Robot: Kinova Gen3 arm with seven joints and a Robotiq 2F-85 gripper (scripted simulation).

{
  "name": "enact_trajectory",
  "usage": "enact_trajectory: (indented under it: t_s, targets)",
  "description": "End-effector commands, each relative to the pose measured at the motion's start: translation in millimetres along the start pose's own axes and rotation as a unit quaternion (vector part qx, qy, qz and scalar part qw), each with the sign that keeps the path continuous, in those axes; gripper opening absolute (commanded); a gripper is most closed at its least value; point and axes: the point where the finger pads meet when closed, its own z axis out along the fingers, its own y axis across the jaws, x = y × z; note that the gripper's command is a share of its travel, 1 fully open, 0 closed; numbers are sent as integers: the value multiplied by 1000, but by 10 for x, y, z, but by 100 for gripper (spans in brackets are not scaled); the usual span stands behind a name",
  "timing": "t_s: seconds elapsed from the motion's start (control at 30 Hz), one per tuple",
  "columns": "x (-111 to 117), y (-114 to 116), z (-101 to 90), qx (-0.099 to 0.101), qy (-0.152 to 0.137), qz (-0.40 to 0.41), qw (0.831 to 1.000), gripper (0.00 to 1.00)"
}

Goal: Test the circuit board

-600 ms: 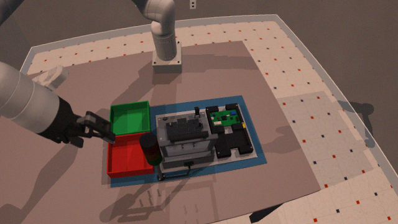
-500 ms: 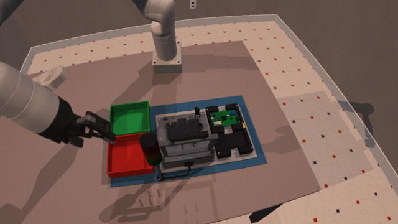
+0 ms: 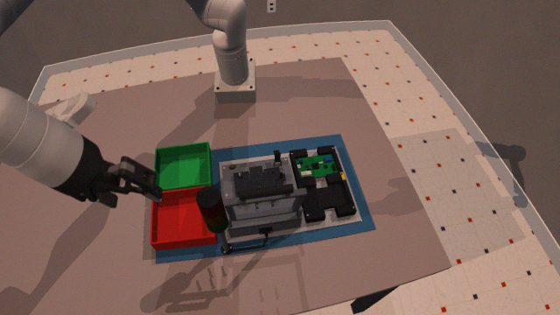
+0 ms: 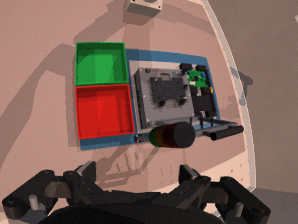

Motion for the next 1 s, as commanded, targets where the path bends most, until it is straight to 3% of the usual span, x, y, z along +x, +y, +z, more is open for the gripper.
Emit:
enact_trajectory:
  t_s: [0.0,0.53,0.97]
  targets:
    - [-1,3,-10,0,-1,0,1000,100]
    - [11,90,-16,-1,-3,13,1000,100]
    - [72,436,-34,-7,-12,65,998,100]
